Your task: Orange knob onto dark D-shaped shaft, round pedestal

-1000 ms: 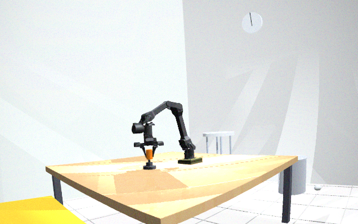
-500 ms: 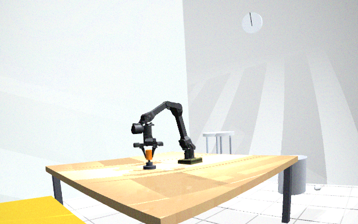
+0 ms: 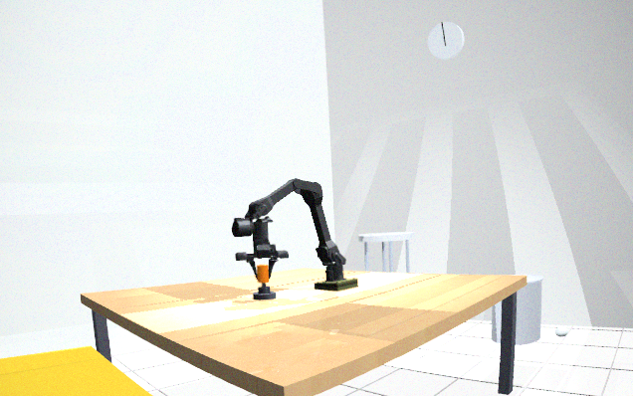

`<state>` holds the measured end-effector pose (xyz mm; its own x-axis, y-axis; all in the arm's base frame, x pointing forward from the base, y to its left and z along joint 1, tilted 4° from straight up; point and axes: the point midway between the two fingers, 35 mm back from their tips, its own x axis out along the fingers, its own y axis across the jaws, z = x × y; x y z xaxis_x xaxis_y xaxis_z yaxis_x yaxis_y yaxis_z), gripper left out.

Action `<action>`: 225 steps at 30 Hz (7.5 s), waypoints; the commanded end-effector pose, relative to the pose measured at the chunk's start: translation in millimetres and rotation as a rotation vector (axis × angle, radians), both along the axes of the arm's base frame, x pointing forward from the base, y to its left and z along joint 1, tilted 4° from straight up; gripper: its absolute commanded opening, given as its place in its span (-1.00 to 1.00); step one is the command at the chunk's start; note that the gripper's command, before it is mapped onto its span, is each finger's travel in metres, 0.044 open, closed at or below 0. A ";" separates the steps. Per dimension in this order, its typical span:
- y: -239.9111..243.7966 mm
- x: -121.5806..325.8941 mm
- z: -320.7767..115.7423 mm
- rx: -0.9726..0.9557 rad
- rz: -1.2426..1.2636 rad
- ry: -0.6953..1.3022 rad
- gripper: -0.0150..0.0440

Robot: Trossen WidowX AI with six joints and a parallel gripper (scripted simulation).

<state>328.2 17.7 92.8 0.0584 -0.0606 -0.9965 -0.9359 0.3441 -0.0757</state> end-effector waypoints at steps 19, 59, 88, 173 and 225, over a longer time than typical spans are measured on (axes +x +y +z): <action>0.4 -2.4 4.4 -0.010 0.215 0.010 -0.49; 0.5 -0.4 5.7 -0.023 0.424 0.022 -0.49; 0.5 0.8 3.0 -0.023 0.424 0.022 -0.49; 0.4 -1.0 3.6 -0.048 0.841 0.047 -0.49; 0.5 -3.6 5.5 -0.073 1.259 0.072 -0.49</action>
<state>327.8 17.7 93.6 0.0507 -0.0615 -0.9968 -0.6872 -0.7264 0.0098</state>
